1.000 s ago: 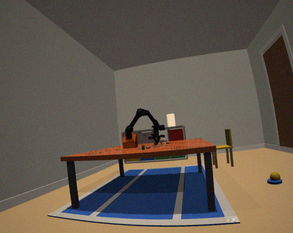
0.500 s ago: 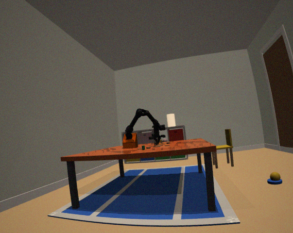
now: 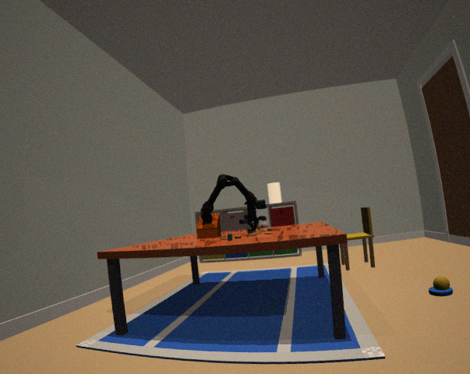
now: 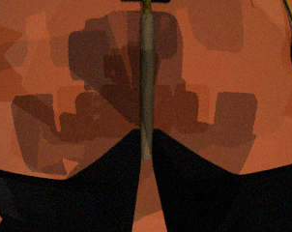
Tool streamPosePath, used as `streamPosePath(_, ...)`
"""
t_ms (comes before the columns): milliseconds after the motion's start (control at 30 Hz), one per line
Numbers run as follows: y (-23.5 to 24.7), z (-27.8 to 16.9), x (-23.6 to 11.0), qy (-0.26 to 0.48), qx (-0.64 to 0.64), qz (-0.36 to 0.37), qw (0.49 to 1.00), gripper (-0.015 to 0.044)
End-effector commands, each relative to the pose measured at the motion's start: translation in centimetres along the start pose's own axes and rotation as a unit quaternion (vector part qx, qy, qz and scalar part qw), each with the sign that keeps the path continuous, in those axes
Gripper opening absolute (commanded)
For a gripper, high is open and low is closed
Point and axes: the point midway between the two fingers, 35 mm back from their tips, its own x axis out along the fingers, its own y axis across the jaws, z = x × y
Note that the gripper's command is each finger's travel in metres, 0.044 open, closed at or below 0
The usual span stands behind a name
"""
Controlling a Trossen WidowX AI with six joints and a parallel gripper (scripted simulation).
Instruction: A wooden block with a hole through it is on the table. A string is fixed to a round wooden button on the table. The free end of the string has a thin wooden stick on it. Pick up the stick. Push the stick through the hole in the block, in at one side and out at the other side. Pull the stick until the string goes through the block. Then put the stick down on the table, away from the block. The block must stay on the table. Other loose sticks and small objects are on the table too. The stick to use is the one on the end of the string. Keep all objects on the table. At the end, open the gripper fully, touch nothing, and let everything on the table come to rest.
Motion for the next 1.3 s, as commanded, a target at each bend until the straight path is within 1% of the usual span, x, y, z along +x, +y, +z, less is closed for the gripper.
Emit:
streamPosePath(0,0.1,-0.6,0.0,0.001,0.000,0.001,1.000,0.0000)
streamPosePath(567,0.1,-2.2,-0.4,0.001,-0.001,-0.003,1.000,0.0000)
streamPosePath(800,0.0,-3.5,0.7,0.002,0.003,0.021,1.000,0.0000)
streamPosePath(1267,0.0,-3.5,0.8,0.002,0.003,0.022,1.000,0.0000)
